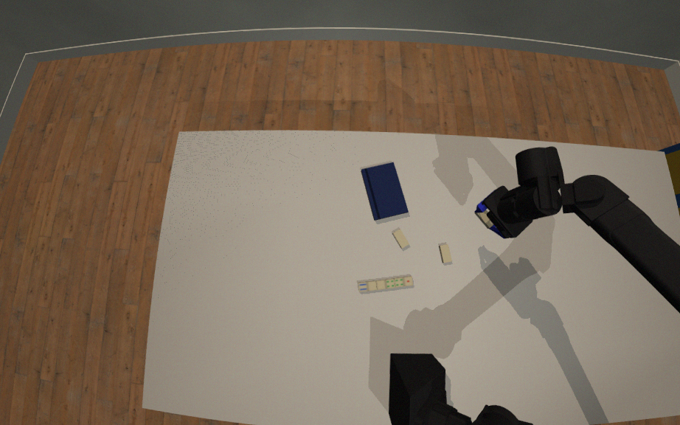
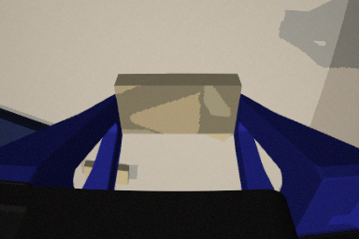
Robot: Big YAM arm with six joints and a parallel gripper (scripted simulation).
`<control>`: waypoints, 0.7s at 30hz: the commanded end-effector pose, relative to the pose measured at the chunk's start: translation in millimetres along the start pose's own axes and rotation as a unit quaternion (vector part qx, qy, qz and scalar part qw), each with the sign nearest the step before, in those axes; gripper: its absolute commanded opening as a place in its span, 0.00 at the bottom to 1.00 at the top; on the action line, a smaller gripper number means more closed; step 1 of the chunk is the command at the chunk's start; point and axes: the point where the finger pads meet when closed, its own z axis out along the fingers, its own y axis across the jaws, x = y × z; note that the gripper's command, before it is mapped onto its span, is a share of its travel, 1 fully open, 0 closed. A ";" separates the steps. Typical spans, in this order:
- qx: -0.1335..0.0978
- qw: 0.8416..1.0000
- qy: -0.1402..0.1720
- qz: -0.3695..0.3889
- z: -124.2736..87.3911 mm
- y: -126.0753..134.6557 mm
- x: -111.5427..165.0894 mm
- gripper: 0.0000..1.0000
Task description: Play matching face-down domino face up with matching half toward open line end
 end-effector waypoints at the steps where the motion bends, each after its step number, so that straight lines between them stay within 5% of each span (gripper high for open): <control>1: -0.010 1.000 -0.010 0.005 -13.5 4.5 -7.7 0.49; 14: -0.023 0.999 -0.022 0.013 -30.8 10.8 -18.1 0.49; 15: -0.006 1.000 -0.006 -0.020 -7.4 7.5 1.3 0.49; 21: -0.016 0.989 -0.018 -0.147 -22.1 42.7 21.7 0.49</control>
